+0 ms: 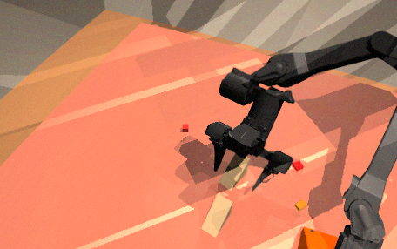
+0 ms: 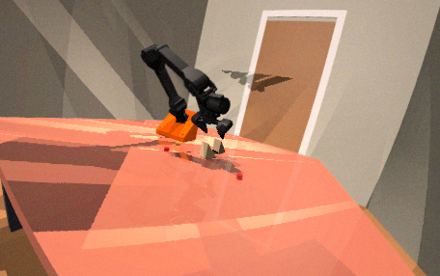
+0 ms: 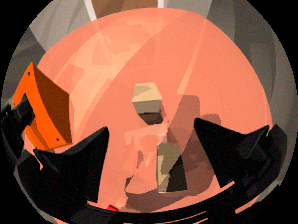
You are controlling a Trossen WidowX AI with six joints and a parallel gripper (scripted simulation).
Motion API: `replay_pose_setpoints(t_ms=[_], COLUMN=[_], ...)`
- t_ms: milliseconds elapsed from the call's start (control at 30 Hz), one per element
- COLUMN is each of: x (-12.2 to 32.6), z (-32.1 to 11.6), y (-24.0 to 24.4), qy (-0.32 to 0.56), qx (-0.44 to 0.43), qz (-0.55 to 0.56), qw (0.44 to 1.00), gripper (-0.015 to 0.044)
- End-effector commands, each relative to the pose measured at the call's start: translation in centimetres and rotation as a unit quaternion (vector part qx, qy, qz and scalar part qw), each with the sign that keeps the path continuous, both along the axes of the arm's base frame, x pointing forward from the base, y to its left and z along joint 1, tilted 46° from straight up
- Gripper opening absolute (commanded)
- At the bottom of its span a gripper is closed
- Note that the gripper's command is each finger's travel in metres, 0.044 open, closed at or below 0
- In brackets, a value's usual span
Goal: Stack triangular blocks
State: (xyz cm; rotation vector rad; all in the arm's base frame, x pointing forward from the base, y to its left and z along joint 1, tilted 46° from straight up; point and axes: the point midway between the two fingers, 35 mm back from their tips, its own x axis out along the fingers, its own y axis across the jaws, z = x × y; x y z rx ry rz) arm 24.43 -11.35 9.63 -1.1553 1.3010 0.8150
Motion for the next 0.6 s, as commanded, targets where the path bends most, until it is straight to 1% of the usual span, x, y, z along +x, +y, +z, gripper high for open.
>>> replay_pose_setpoints(t_ms=[0, 567], x=[0.1, 0.8], z=[-0.6, -3.3], y=[0.0, -0.5], qy=[0.0, 0.0], qx=[0.003, 0.003], qz=[0.003, 0.003], qw=[1.0, 1.0], gripper=[0.044, 0.044])
